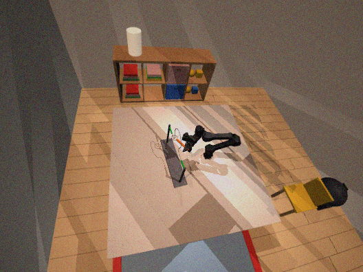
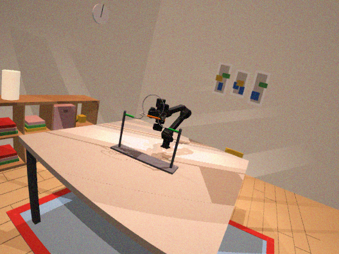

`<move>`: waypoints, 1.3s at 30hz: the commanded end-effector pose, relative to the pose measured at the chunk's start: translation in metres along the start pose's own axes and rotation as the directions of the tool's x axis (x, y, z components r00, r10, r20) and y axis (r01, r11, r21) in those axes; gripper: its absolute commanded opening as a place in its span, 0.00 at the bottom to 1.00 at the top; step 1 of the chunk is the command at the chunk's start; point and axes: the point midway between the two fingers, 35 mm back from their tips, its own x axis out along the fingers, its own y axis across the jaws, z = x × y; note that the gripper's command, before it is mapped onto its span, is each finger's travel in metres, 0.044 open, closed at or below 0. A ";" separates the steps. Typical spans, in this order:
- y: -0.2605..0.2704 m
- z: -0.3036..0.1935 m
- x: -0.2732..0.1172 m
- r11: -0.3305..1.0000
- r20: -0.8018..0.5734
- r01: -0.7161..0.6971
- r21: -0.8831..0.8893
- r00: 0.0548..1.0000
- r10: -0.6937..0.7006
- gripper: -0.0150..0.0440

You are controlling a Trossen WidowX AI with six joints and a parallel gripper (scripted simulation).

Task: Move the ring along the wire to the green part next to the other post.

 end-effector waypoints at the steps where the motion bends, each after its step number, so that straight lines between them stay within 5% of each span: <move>1: 0.015 -0.001 0.000 0.996 -0.006 -0.053 0.075 0.999 0.054 0.00; 17: 0.063 0.009 -0.008 0.921 0.026 -0.210 0.329 0.977 0.213 0.00; 39: 0.084 0.020 -0.015 0.902 0.029 -0.220 0.371 0.974 0.225 0.00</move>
